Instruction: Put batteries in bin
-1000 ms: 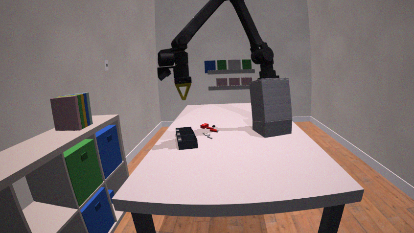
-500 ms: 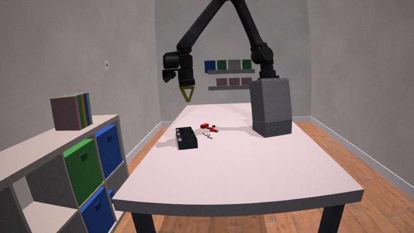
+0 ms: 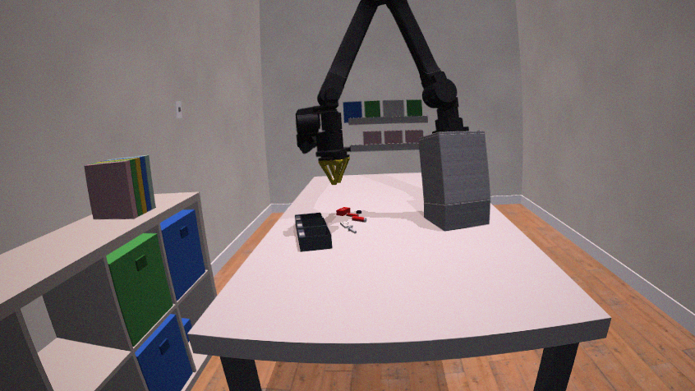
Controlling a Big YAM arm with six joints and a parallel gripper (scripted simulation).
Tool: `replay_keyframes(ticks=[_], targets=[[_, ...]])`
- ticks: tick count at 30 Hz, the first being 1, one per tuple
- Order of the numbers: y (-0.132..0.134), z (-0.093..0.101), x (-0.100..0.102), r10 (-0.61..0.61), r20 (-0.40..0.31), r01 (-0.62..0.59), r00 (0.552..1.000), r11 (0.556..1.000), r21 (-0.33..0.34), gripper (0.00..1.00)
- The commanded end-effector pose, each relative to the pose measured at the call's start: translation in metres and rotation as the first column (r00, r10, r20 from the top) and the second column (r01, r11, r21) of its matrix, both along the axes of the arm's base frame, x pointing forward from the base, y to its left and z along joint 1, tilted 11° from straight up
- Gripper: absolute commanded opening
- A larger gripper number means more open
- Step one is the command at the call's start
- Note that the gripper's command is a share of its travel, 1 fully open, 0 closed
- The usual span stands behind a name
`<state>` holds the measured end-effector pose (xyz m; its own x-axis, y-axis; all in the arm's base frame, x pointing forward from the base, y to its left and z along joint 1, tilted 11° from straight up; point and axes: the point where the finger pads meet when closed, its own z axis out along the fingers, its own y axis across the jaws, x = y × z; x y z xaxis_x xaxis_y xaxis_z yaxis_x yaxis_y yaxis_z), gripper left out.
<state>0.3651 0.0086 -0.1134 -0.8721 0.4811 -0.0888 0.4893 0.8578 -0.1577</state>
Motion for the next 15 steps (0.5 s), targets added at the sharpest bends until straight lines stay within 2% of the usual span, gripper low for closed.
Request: replay_keyframes(ticks=[1, 4, 8, 10, 15], targets=[[-0.024, -0.016, -0.018, -0.151, 0.045, 0.151, 0.988, 0.989, 0.001, 0.28], [-0.043, -0.025, -0.032, -0.232, 0.065, 0.233, 0.970, 0.973, 0.004, 0.28], [-0.068, -0.037, -0.051, -0.212, 0.060, 0.212, 0.976, 0.977, 0.005, 0.28], [-0.068, -0.037, -0.051, -0.212, 0.060, 0.212, 0.976, 0.977, 0.005, 0.28], [-0.098, -0.053, -0.074, -0.212, 0.058, 0.212, 0.976, 0.977, 0.008, 0.28]])
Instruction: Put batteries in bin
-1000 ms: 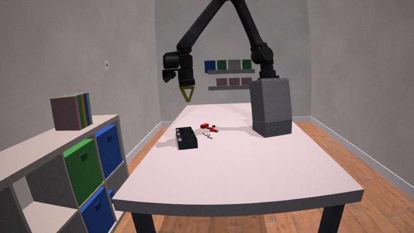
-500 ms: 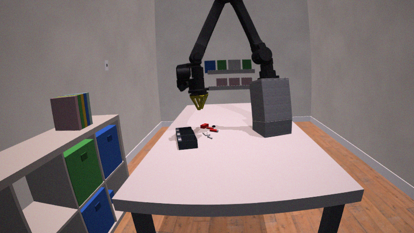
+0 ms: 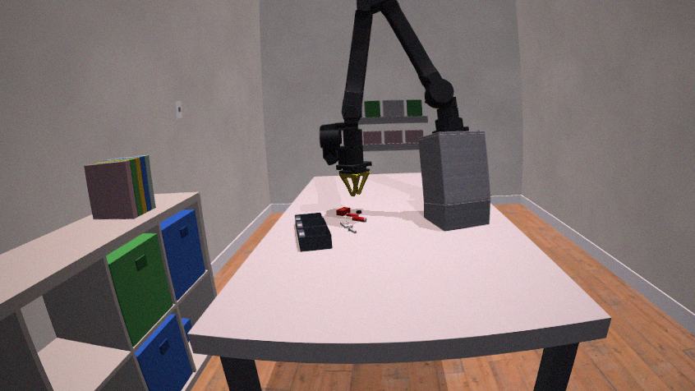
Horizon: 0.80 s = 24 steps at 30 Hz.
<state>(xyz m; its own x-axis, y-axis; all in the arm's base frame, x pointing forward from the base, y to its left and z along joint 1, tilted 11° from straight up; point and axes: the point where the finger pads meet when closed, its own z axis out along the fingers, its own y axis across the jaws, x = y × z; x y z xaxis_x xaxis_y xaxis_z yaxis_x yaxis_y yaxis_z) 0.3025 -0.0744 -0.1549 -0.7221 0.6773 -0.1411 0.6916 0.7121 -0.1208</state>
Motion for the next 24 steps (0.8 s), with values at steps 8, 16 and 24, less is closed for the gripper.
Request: replay_keyframes(ticks=[8, 16, 24], targets=[[-0.011, -0.008, 0.006, 0.057, 0.023, -0.057, 0.998, 0.998, -0.004, 0.28], [-0.018, -0.007, -0.007, 0.032, 0.011, -0.032, 0.999, 0.999, -0.002, 0.28], [-0.014, -0.006, -0.003, 0.034, 0.011, -0.033, 0.999, 0.999, -0.003, 0.28]])
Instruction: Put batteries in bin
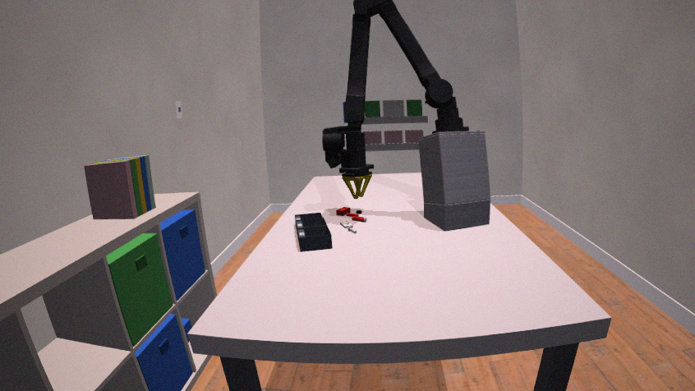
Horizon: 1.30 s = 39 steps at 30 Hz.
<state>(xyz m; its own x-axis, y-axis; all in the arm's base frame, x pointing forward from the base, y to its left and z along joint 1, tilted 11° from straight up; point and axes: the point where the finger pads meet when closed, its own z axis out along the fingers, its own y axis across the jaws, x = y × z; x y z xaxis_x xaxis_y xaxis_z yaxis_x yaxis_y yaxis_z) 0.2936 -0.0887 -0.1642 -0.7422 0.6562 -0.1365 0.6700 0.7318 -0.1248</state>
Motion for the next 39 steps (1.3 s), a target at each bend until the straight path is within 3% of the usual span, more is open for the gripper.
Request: replay_keyframes(ticks=[1, 23, 24, 26, 37, 39], targets=[[0.000, 0.003, 0.006, 0.005, 0.017, -0.005, 1.000, 1.000, -0.003, 0.28], [-0.001, 0.006, 0.005, 0.002, 0.030, -0.002, 1.000, 1.000, -0.004, 0.28], [-0.002, -0.006, -0.004, 0.003, 0.002, -0.003, 1.000, 1.000, 0.001, 0.28], [-0.006, -0.013, 0.006, 0.003, 0.018, -0.003, 1.000, 1.000, -0.002, 0.28], [-0.012, -0.057, 0.003, 0.003, 0.011, -0.003, 1.000, 1.000, 0.000, 0.28], [-0.012, -0.057, 0.003, 0.003, 0.011, -0.003, 1.000, 1.000, 0.000, 0.28]])
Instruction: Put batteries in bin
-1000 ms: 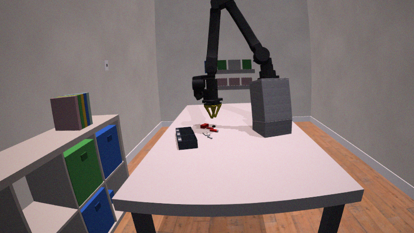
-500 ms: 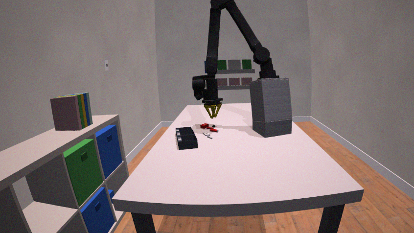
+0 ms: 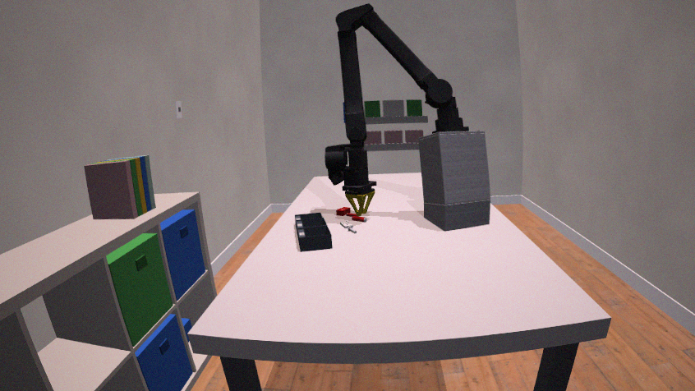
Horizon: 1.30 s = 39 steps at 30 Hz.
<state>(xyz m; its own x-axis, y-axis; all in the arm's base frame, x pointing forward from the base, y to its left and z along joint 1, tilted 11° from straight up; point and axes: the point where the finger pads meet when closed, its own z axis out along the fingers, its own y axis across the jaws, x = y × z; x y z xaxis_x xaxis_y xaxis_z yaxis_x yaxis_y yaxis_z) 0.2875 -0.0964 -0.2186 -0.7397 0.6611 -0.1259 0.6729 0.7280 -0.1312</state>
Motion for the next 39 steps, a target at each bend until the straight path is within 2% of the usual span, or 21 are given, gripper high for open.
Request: replay_keyframes(ticks=[1, 5, 14, 18, 21, 26, 27, 39], targets=[[-0.003, -0.007, 0.010, 0.017, 0.023, -0.017, 1.000, 1.000, -0.003, 0.28], [-0.006, -0.008, 0.014, 0.012, 0.027, -0.012, 1.000, 1.000, -0.004, 0.28], [-0.007, -0.021, 0.007, 0.011, 0.019, -0.011, 1.000, 1.000, -0.002, 0.28], [-0.005, -0.021, 0.006, 0.017, 0.017, -0.017, 1.000, 1.000, -0.002, 0.28], [-0.008, -0.016, 0.014, 0.014, 0.032, -0.014, 0.999, 1.000, -0.006, 0.28], [-0.005, -0.016, 0.011, 0.011, 0.023, -0.011, 1.000, 1.000, -0.005, 0.28], [-0.005, -0.016, 0.011, 0.011, 0.023, -0.011, 1.000, 1.000, -0.005, 0.09], [-0.006, -0.016, 0.011, 0.011, 0.023, -0.011, 1.000, 1.000, -0.005, 0.09]])
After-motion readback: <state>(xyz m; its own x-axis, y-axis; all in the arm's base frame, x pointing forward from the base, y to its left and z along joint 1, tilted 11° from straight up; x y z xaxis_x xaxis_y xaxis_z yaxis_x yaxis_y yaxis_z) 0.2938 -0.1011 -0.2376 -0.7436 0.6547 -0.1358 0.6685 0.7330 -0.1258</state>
